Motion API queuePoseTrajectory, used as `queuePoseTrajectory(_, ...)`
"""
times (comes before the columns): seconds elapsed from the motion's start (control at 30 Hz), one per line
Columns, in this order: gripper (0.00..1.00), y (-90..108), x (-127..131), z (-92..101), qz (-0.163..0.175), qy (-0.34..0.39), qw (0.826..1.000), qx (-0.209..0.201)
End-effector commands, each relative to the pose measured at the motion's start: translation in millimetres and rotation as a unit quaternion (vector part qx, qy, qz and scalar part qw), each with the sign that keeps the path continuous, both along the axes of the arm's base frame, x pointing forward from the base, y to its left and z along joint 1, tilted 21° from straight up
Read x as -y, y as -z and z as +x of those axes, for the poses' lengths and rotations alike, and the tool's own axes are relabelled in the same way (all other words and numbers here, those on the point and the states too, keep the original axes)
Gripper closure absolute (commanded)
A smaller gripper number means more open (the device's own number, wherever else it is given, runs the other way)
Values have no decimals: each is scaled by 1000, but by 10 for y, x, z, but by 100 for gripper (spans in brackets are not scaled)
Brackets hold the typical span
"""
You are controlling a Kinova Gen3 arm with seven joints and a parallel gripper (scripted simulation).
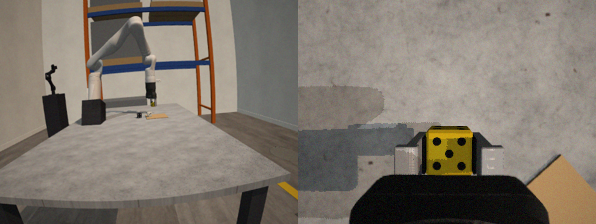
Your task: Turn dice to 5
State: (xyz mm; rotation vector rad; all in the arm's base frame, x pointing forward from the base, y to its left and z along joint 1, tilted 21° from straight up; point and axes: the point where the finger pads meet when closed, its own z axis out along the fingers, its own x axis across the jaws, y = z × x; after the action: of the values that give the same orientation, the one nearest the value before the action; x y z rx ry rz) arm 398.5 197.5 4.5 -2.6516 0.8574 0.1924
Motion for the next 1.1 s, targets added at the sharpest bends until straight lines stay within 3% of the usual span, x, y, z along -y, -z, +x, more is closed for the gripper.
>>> queuePoseTrajectory(0.0,43,-229,180,58,-7,3,1000,7)
queuePoseTrajectory(0.3,43,-426,255,59,-7,3,1000,7)
queuePoseTrajectory(1.07,43,-408,329,122,-6,-21,1000,17)
